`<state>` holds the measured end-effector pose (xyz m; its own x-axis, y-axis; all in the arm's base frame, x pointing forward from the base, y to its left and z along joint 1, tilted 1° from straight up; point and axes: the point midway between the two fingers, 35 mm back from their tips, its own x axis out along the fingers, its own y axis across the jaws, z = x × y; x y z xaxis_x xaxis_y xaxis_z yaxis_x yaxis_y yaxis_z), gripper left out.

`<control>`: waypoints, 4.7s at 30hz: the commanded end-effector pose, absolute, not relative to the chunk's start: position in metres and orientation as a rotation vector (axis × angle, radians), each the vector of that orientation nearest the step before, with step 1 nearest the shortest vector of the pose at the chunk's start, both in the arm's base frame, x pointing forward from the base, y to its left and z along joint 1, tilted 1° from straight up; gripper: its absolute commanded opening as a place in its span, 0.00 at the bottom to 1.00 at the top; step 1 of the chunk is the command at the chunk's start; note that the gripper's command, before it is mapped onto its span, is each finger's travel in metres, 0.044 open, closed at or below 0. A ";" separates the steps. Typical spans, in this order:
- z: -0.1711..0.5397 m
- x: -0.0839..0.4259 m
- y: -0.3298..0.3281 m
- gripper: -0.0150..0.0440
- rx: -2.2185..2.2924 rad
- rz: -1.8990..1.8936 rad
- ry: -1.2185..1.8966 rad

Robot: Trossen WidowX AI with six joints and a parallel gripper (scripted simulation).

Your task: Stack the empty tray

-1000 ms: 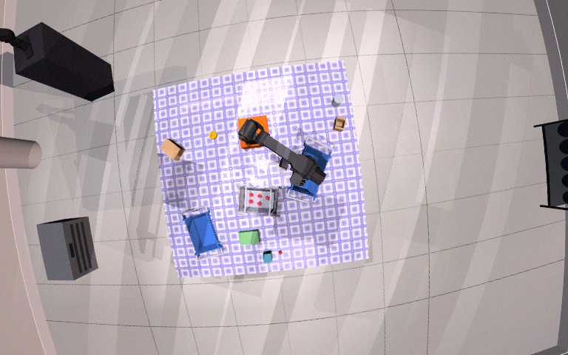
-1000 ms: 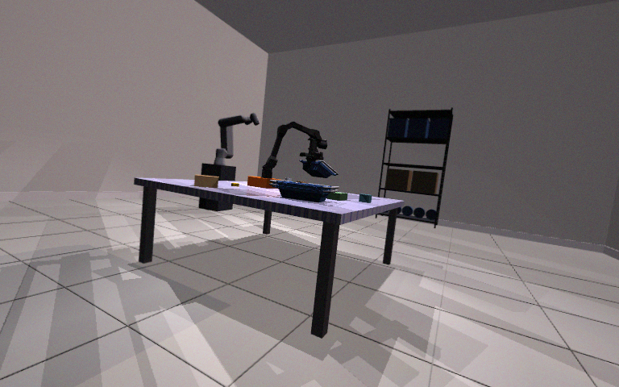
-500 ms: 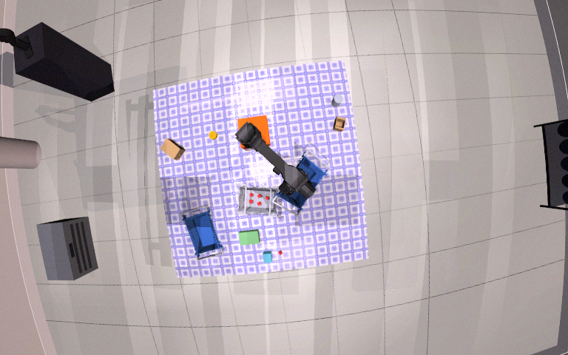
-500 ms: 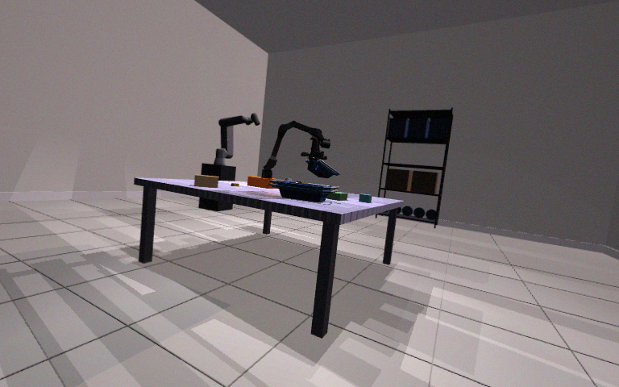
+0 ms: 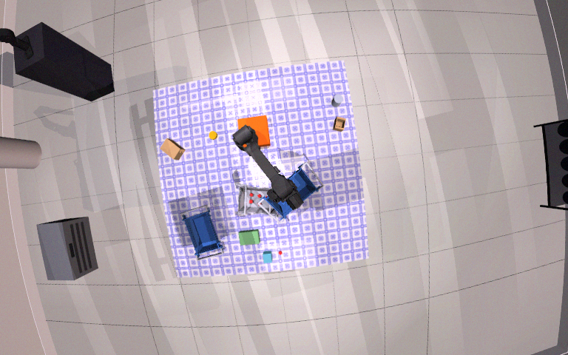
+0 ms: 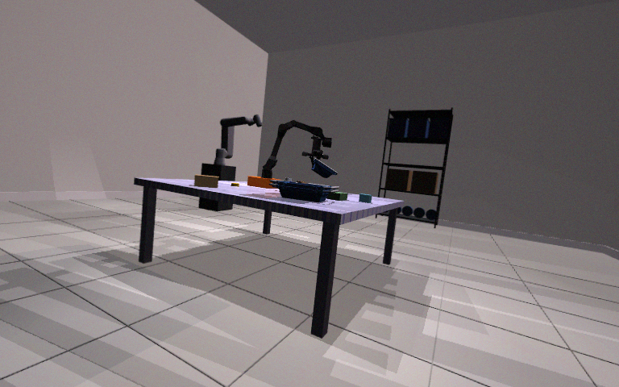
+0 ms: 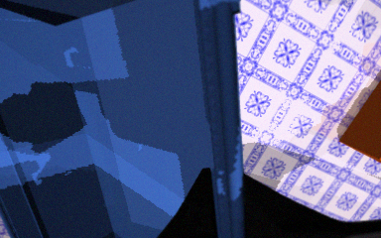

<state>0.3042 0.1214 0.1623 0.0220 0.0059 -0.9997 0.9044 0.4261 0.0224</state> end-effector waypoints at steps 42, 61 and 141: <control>0.168 0.331 -0.040 0.25 1.475 -1.409 1.008; 0.168 0.331 -0.041 0.25 1.477 -1.411 1.006; 0.106 0.322 -0.037 0.25 1.477 -1.411 1.007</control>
<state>0.3255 -0.0380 0.1080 0.0425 0.0029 -0.9991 0.9450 -0.3247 0.0393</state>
